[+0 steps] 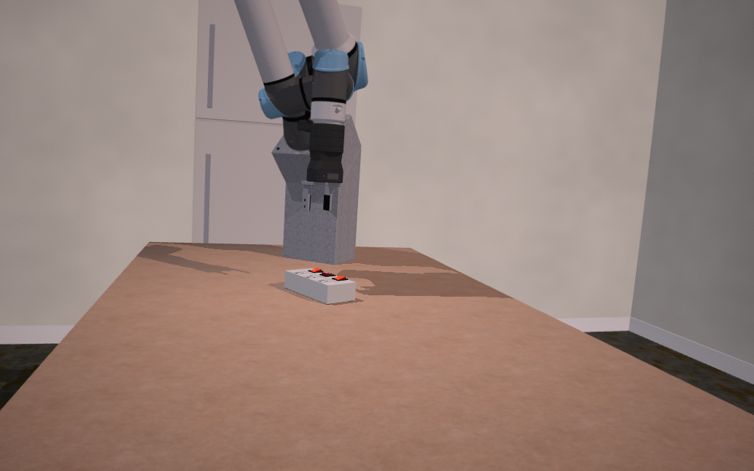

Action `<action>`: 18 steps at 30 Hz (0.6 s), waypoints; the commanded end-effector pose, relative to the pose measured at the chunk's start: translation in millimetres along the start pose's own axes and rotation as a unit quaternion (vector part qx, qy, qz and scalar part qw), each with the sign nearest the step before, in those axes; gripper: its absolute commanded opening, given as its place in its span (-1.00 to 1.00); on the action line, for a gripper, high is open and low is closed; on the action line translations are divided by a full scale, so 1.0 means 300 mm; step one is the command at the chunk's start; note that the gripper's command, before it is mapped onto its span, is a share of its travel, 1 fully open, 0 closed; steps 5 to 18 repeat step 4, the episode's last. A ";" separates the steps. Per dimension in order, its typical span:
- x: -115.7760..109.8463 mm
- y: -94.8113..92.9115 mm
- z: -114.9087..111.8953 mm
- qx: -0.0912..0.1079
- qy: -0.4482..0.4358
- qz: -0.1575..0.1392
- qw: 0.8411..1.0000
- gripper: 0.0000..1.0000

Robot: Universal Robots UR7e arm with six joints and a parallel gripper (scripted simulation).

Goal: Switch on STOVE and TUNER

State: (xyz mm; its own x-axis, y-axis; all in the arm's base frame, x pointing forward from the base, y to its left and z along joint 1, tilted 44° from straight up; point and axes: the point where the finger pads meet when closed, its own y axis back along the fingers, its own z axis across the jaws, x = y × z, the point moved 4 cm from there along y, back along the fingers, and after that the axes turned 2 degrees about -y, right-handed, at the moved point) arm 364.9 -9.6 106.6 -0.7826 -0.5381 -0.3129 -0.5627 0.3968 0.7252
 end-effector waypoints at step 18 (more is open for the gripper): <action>-0.001 0.001 0.000 0.000 0.000 0.000 1.000 1.00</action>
